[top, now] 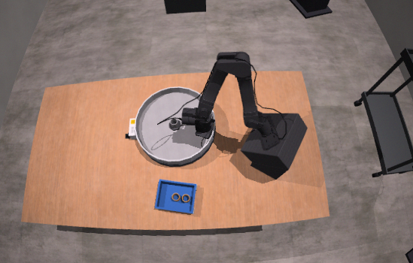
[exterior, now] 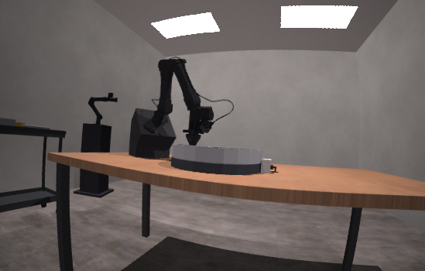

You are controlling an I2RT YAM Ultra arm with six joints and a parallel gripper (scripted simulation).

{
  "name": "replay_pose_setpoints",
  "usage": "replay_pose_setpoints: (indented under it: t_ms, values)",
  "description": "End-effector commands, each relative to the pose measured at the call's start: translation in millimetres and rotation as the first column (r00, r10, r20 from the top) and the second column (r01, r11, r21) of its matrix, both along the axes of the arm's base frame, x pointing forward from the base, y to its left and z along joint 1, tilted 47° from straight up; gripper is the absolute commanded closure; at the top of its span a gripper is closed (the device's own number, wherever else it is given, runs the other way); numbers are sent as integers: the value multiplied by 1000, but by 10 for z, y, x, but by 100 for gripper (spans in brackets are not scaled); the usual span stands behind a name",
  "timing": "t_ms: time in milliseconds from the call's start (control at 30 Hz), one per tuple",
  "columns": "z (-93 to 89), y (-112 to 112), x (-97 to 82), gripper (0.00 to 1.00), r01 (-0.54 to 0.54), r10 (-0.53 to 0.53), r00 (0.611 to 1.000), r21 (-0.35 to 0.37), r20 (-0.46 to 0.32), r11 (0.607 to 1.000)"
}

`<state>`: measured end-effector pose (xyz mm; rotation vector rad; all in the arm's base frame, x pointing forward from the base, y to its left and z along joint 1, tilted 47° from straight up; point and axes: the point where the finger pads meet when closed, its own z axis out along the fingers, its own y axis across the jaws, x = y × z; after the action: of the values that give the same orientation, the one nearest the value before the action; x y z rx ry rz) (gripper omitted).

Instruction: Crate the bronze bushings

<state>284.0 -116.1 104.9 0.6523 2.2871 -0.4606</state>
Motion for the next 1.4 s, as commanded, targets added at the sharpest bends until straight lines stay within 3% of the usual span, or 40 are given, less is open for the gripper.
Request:
replay_pose_setpoints:
  t_ms: [0, 467, 633, 933, 1367]
  values:
    - [104, -24, 14, 100, 6, -6, 999, -19, 34, 1000]
    - [102, -2, -1, 100, 3, -2, 1000, -15, 23, 1000]
    - [232, 56, -15, 100, 3, -2, 999, -13, 41, 1000]
    - [505, 259, -249, 100, 3, -2, 999, -9, 42, 1000]
    - [675, 386, -397, 100, 3, -2, 999, -7, 42, 1000]
